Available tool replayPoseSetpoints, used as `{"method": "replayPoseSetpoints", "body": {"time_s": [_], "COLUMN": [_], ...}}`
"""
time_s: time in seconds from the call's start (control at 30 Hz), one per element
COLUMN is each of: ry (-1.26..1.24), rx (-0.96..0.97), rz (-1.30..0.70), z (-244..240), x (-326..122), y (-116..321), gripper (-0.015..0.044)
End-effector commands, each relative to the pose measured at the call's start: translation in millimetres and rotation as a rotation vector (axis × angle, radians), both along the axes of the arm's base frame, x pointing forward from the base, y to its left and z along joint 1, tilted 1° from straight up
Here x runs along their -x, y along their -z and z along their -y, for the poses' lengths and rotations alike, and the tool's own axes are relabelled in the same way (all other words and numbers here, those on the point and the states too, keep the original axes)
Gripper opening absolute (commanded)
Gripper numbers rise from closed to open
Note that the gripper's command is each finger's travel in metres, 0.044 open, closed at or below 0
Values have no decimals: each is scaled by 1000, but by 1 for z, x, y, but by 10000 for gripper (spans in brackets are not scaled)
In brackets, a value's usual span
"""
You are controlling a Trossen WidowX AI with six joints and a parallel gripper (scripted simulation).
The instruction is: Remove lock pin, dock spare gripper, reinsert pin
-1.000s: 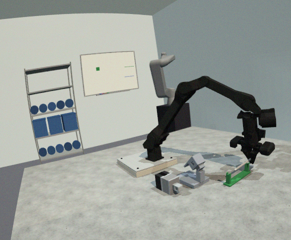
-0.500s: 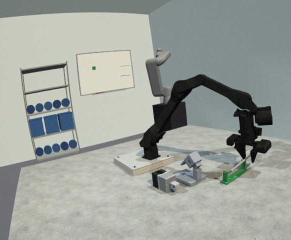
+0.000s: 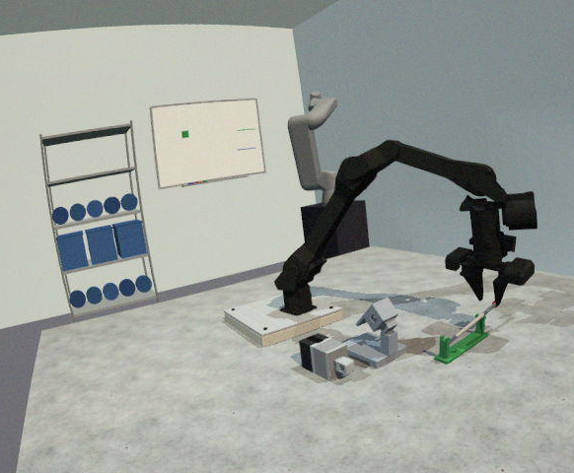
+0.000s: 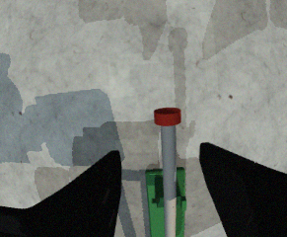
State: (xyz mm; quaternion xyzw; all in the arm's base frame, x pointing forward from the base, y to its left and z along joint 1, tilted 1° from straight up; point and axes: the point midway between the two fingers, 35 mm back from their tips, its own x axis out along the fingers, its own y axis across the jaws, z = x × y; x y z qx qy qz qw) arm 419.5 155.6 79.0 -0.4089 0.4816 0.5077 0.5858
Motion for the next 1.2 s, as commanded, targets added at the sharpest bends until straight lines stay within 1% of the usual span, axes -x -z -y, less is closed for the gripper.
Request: {"method": "replayPoseSetpoints", "body": {"time_s": [0.0,0.33,0.37,0.5,0.57,0.7,0.77,0.9,1.17], "ry": [0,0,0,0,1,8,9,9,9], "rx": [0,2,2,2,12,69,79,79,79], "rz": [0,-6,-7,-7,-1,27,31,31,31], "z": [0,1,1,1,9,58,66,66,65], "x": [0,2,2,2,2,8,10,9,7], "y": [-11,-40,-33,-33,-40,-81,-88,-83,-20], "gripper": [200,200,226,331,279,180,180,180,180]}}
